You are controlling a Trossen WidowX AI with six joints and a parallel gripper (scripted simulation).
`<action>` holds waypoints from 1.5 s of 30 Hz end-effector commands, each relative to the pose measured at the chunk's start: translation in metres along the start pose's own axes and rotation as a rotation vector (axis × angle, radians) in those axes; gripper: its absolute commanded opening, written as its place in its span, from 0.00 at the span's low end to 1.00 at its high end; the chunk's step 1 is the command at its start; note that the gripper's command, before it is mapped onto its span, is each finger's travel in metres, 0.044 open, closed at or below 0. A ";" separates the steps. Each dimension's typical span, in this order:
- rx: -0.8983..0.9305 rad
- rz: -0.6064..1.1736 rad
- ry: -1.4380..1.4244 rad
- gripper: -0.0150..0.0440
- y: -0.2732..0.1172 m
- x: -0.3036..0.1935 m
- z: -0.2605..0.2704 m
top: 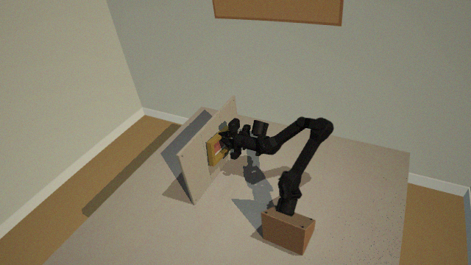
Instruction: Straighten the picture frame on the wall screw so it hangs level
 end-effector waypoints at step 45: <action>0.017 0.005 0.001 0.25 0.001 -0.007 0.002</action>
Point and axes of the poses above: the point midway between the two fingers, 35 mm back from their tips, its own y axis out along the fingers, its own z axis across the jaws, x = y × z, the point moved 9 cm from there along -y, back along the fingers, and after that the axes turned 3 degrees about y, right-handed, at the moved point
